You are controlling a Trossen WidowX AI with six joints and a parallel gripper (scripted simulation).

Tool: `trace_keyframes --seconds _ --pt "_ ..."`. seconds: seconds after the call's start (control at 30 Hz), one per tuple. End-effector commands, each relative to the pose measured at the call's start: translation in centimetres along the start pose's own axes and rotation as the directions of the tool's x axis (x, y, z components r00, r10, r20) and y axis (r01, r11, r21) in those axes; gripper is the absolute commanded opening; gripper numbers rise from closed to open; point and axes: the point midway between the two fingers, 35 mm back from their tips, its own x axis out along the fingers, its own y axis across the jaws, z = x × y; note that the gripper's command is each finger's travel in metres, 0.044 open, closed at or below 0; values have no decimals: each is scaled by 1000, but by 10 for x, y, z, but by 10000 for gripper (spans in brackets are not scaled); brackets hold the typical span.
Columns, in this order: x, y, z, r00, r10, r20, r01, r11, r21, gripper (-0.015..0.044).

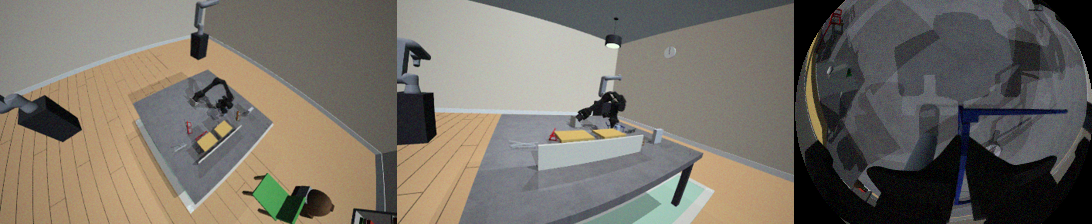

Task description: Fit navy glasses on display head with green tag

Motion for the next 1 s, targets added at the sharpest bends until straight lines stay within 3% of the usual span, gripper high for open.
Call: trace_keyframes --seconds 0.0,0.97 --pt "0 5 7 1000 2 3 -2 1000 2 0" --pt "0 11 30 1000 2 4 -2 1000 3 0"
